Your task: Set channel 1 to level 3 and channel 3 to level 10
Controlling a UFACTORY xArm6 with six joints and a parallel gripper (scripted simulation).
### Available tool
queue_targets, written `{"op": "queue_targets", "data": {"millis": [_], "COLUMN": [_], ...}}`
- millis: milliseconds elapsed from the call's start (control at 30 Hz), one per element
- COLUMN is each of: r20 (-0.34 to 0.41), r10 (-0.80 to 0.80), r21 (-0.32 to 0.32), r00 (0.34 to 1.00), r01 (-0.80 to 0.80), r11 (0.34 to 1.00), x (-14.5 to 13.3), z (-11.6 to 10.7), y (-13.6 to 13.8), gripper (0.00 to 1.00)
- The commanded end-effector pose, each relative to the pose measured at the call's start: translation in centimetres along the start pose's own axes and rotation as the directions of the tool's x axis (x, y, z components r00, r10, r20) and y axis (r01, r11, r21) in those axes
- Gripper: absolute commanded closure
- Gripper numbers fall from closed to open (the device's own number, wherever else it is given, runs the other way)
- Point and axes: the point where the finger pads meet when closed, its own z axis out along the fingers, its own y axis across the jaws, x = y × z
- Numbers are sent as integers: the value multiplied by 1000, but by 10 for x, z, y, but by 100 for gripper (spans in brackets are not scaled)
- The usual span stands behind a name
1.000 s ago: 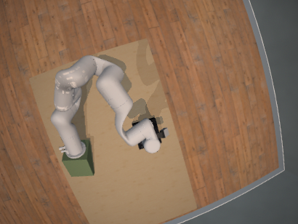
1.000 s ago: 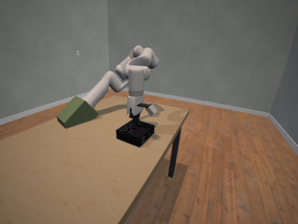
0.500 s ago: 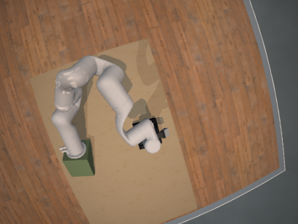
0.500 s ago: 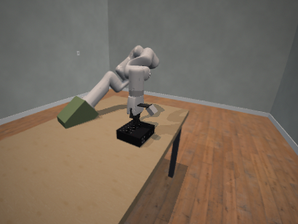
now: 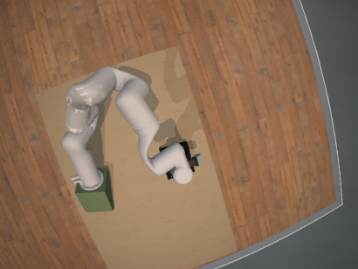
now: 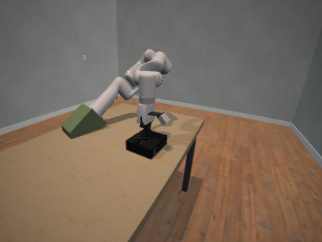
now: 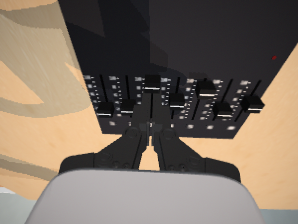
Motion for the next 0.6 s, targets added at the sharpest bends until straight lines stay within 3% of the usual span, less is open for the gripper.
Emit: {"op": "queue_targets", "data": {"millis": [0, 567], "r20": [-3, -3], "r10": [-1, -1], "r21": [-2, -2], "r00": [1000, 1000], "r01": [1, 1], "r11": [1000, 1000], "x": [-1, -3], "z": [-1, -9], "y": [0, 0], "gripper": [100, 100]}}
